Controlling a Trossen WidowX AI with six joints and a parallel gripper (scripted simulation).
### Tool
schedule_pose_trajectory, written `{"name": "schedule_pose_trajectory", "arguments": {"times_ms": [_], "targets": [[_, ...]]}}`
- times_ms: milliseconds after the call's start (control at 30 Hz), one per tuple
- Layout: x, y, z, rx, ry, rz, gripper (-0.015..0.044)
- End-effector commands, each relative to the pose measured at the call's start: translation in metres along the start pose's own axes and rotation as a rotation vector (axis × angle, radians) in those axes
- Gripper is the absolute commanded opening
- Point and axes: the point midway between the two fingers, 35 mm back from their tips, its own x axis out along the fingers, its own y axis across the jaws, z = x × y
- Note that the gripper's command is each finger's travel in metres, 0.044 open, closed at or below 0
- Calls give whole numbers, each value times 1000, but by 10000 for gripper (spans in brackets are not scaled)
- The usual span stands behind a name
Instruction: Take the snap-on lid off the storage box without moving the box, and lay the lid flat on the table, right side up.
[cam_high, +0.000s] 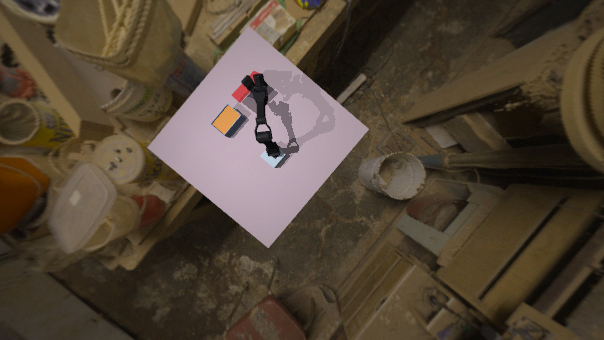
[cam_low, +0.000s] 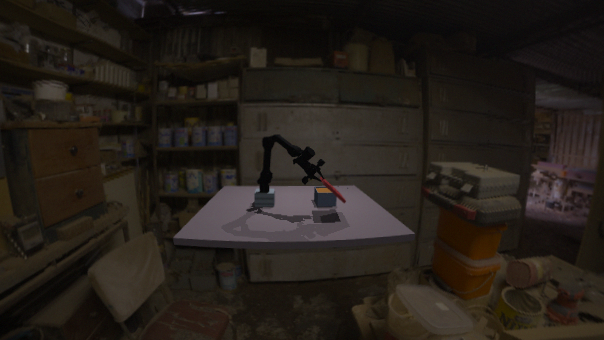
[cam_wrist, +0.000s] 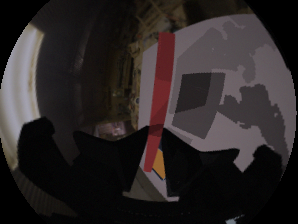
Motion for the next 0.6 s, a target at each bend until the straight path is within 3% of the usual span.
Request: {"name": "schedule_pose_trajectory", "arguments": {"times_ms": [0, 567], "targets": [[-5, 8, 8, -16, -5, 23, 0], [-8, 7, 42, -18, -7, 23, 0]]}}
